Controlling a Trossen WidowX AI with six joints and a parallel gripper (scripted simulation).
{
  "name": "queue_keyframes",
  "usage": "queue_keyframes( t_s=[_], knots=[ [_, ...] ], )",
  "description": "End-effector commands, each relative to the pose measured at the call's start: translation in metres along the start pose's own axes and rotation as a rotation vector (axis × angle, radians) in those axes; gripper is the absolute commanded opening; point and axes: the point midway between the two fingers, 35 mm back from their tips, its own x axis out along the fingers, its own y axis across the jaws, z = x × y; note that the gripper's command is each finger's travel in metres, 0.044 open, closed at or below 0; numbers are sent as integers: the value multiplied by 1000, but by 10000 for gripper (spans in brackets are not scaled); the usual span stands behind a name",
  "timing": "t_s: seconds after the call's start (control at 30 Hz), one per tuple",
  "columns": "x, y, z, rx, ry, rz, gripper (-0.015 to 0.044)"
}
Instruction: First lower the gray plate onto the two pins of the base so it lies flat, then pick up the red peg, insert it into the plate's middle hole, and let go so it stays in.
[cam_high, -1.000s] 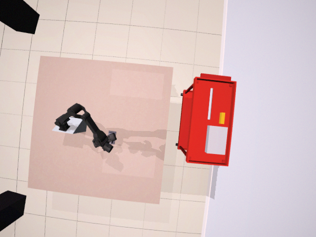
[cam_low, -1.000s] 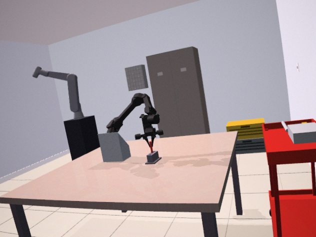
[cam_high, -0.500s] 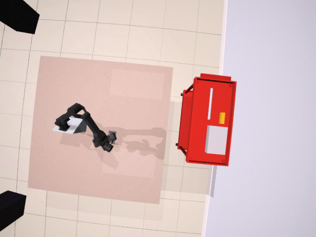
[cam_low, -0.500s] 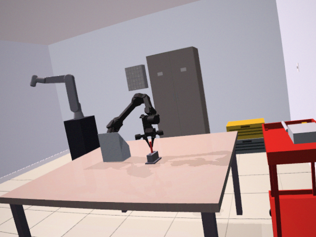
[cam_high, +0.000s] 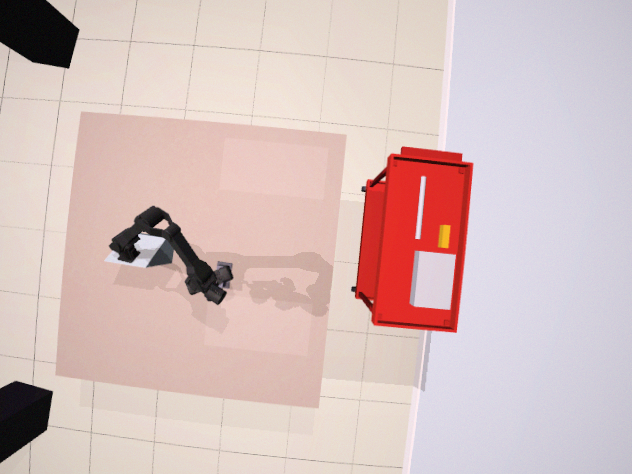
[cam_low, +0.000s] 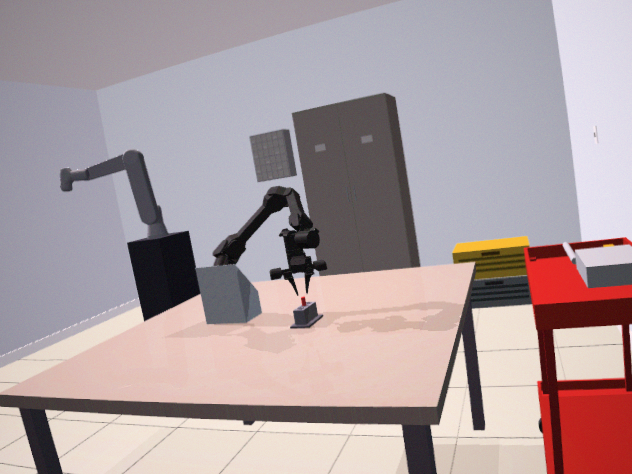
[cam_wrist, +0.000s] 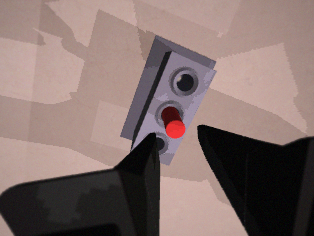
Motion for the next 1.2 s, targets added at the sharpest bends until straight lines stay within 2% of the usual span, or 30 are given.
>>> queue_keyframes(
  t_s=[0.0, 1.17],
  knots=[
    [0, 0, 0, -1, 0, -1, 150],
    [-21, -3, -1, 11, 7, -6, 150]
  ],
)
